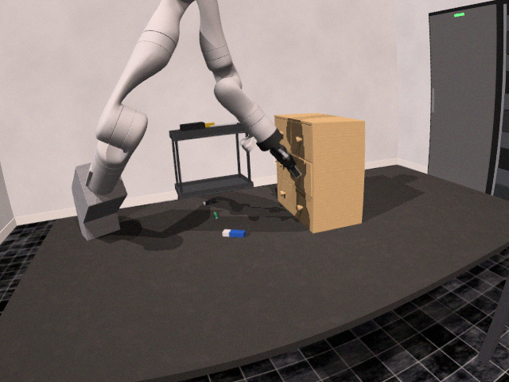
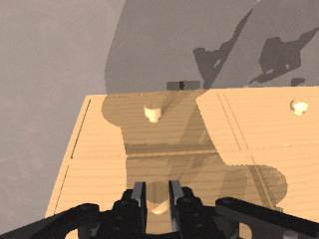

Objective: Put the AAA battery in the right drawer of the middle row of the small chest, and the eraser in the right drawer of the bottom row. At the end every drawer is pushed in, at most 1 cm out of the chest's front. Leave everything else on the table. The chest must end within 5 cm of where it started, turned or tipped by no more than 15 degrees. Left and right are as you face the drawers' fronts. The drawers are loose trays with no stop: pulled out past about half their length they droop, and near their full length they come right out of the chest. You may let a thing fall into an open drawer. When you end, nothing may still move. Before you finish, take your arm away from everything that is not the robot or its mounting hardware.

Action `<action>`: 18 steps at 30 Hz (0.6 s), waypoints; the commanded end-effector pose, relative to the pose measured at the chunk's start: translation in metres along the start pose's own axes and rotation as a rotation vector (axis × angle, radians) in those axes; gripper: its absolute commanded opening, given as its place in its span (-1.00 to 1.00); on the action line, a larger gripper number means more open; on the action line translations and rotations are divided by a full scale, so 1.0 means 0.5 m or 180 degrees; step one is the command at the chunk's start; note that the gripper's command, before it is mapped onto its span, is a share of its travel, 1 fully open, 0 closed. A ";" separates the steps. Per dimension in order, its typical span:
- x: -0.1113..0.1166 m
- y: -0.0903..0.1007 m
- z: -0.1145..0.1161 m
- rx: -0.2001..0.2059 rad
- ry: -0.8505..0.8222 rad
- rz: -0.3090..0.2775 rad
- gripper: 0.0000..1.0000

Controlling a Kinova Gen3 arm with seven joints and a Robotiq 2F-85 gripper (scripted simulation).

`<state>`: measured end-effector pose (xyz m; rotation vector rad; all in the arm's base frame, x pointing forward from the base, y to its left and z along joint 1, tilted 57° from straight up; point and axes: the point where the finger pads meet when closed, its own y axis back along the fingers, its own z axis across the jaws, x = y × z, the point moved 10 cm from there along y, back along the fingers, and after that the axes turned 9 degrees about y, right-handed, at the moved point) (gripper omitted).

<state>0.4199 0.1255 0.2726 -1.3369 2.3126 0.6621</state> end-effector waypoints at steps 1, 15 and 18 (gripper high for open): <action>0.012 0.005 0.001 -0.0005 0.0024 0.0021 -0.73; 0.036 0.022 0.005 -0.0005 0.0025 0.0021 -0.73; 0.043 0.027 0.006 -0.0005 0.0025 0.0021 -0.73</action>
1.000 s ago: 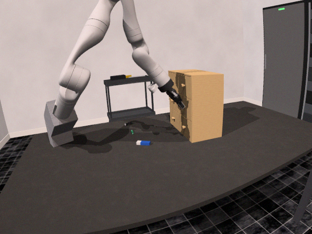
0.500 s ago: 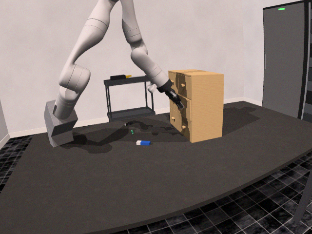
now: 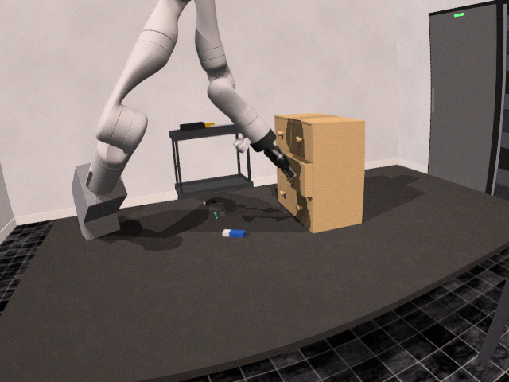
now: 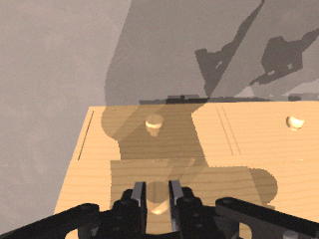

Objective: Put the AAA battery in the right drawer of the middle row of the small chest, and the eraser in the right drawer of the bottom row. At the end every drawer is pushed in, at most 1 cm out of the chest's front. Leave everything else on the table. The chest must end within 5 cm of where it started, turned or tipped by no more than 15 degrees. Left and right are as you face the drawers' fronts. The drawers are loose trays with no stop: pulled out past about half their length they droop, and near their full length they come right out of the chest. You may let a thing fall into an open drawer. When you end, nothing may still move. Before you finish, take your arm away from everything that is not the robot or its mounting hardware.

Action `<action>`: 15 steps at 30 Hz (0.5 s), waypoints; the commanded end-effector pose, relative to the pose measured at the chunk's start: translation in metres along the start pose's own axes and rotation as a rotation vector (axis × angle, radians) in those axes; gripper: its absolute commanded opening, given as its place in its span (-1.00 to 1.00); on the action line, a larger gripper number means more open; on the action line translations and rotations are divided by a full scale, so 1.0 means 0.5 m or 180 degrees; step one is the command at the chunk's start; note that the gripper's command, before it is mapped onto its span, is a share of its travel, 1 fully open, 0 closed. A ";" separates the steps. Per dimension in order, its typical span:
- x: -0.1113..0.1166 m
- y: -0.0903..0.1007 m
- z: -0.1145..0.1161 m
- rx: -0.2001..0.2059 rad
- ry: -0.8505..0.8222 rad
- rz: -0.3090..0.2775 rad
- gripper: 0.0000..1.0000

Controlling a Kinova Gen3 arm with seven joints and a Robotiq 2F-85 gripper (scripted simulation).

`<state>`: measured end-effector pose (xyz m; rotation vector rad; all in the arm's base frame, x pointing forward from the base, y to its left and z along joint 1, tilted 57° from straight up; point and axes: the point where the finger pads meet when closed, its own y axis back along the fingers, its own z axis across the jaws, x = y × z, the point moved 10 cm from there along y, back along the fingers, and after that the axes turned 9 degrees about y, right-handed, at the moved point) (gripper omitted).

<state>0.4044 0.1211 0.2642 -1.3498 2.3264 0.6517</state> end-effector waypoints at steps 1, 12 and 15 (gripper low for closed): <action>0.015 0.009 0.001 -0.0005 -0.0034 0.0024 -0.73; 0.037 0.024 0.004 -0.0005 -0.0033 0.0024 -0.73; 0.044 0.030 0.006 -0.0005 -0.0033 0.0024 -0.73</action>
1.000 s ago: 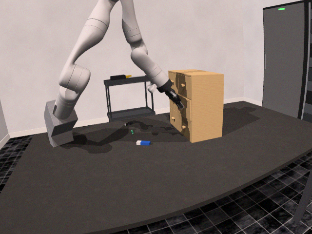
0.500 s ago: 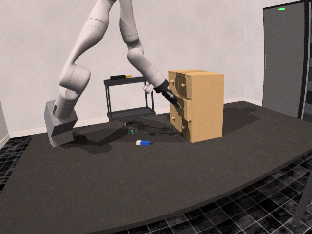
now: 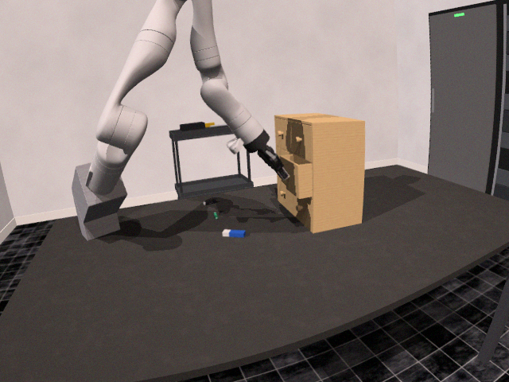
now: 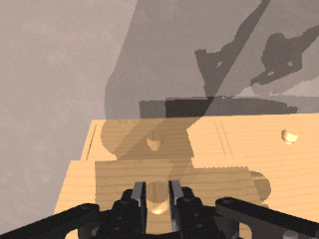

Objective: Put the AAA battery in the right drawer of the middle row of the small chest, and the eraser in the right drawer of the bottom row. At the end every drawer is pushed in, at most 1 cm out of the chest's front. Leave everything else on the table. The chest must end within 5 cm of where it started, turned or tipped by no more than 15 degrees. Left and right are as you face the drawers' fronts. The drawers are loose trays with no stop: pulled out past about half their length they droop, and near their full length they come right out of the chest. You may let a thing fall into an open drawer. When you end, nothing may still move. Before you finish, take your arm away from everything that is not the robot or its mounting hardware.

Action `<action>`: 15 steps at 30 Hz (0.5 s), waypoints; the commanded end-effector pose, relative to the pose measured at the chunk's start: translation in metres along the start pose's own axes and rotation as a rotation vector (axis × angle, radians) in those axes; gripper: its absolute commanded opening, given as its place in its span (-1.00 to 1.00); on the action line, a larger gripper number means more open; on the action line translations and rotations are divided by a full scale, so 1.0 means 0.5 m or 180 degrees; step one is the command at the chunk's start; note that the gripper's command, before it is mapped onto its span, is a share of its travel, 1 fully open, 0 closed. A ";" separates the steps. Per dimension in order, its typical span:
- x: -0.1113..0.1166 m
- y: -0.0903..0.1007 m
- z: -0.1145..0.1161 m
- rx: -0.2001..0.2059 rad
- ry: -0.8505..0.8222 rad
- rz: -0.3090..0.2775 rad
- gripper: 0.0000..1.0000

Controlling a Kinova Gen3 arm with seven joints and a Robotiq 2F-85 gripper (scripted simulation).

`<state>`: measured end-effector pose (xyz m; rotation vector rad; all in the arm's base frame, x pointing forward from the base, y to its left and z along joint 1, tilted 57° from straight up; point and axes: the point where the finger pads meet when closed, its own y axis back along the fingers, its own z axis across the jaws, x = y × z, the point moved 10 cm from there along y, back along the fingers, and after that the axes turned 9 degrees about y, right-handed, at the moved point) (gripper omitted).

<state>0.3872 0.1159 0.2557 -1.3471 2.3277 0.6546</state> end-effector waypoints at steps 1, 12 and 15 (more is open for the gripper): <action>0.014 0.009 0.001 -0.0001 -0.0030 0.0016 -0.73; 0.031 0.021 0.004 -0.0001 -0.0030 0.0016 -0.73; 0.035 0.024 0.004 -0.0001 -0.0030 0.0016 -0.73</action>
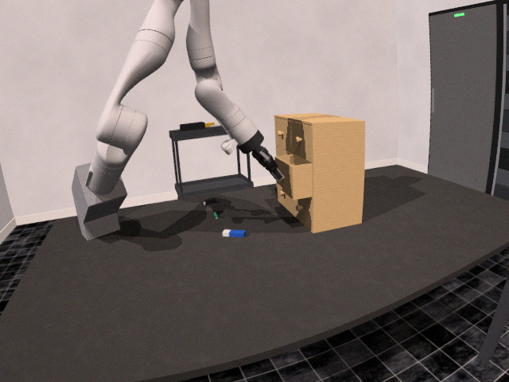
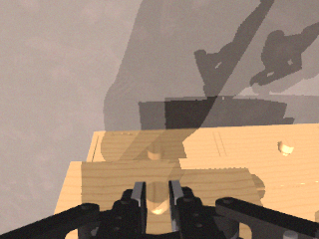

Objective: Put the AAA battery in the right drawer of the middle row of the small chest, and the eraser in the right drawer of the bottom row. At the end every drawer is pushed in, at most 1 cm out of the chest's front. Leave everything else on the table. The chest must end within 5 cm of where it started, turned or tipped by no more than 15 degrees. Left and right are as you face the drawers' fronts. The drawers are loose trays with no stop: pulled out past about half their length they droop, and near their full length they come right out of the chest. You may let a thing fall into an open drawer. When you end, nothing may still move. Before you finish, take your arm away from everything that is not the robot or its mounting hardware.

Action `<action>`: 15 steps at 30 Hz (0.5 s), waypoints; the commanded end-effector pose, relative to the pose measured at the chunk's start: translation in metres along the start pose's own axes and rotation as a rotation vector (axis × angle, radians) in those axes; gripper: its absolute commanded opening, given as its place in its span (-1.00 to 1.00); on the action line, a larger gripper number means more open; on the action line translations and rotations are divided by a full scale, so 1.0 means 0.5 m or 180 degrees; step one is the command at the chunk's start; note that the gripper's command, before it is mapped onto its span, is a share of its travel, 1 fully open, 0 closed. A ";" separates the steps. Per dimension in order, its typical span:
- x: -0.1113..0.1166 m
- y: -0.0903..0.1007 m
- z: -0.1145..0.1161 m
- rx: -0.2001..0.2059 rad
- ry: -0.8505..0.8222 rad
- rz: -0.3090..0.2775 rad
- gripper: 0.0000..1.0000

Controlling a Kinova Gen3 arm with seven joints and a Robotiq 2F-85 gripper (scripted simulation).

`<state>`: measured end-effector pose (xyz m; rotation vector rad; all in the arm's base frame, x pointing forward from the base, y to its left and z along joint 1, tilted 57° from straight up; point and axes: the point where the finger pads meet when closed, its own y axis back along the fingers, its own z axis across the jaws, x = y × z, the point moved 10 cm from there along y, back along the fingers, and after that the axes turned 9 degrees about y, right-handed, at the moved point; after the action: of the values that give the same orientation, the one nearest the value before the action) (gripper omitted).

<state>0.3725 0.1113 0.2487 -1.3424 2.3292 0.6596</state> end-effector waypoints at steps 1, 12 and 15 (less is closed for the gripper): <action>0.009 0.007 0.001 0.0006 -0.0023 0.0003 -0.73; 0.016 0.012 0.002 0.0006 -0.0023 0.0003 -0.73; 0.017 0.013 0.002 0.0006 -0.0023 0.0003 -0.73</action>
<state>0.3654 0.1090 0.2453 -1.3406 2.3313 0.6606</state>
